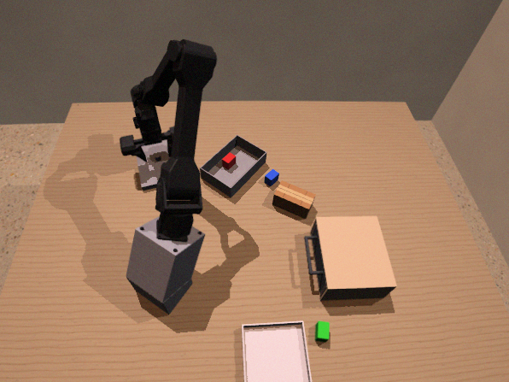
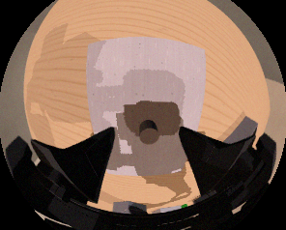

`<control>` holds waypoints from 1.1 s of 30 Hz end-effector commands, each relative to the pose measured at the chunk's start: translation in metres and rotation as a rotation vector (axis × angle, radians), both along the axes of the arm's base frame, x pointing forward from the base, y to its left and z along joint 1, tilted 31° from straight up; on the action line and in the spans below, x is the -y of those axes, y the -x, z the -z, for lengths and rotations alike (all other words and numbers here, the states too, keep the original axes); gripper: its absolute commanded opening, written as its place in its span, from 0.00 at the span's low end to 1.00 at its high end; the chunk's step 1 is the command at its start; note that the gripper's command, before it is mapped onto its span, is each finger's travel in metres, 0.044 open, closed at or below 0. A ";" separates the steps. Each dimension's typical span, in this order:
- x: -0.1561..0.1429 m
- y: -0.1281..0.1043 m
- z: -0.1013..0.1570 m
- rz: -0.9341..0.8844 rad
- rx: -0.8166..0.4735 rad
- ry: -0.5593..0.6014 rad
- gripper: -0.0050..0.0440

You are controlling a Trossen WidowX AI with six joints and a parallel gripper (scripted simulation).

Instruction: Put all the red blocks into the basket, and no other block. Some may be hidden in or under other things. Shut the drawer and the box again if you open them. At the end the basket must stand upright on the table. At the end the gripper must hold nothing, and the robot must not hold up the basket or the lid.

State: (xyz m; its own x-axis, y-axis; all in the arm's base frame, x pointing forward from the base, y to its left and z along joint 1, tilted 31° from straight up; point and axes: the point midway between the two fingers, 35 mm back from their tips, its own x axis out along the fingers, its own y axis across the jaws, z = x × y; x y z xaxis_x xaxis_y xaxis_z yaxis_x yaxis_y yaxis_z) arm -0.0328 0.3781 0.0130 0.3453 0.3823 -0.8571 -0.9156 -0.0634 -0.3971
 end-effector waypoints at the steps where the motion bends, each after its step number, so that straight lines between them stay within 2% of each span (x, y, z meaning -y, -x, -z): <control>1: 0.002 0.003 -0.006 -0.004 0.000 -0.002 1.00; 7: 0.017 0.017 -0.040 -0.004 0.000 -0.002 1.00; 9: 0.017 0.017 -0.040 -0.004 0.000 -0.002 1.00; 19: 0.042 0.039 -0.096 -0.004 0.000 -0.002 1.00; 31: 0.042 0.039 -0.096 -0.004 0.000 -0.002 1.00; 32: 0.044 0.029 -0.098 0.053 -0.025 -0.025 0.70; 33: 0.043 0.020 -0.103 -0.004 0.000 -0.002 0.70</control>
State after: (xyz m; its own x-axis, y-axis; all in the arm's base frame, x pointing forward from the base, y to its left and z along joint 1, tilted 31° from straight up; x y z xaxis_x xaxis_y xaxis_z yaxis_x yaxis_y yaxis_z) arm -0.0688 0.3347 0.1041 0.3457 0.3712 -0.8618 -0.9164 -0.0638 -0.3951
